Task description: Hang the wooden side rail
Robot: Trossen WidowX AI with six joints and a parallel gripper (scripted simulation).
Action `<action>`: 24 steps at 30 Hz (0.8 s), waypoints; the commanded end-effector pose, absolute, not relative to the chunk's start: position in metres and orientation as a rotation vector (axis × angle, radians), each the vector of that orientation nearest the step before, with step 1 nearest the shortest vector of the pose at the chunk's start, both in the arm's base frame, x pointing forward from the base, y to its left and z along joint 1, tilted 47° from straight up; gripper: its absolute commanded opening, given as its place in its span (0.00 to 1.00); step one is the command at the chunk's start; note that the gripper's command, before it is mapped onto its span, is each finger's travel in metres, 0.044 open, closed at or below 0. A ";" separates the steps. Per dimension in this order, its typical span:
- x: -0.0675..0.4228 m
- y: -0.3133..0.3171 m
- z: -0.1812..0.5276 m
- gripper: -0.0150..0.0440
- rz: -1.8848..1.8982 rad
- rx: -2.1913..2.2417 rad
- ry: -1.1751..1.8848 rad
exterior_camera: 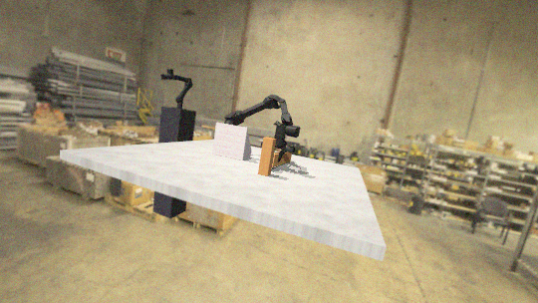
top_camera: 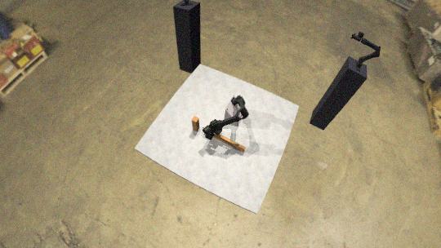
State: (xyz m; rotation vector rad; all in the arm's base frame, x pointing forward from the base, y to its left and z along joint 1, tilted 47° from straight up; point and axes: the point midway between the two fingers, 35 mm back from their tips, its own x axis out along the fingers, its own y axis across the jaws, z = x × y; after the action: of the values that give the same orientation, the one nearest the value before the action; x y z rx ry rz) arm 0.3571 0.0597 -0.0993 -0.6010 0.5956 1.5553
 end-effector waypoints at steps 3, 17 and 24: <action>0.359 0.055 -0.099 0.25 1.545 -0.597 0.601; 0.360 0.054 -0.100 0.25 1.545 -0.597 0.601; 0.361 0.053 -0.100 0.25 1.545 -0.597 0.601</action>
State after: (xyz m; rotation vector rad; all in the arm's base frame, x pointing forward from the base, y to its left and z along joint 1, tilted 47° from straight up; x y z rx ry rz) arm 0.3591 0.0582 -0.1005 -0.6001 0.5972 1.5560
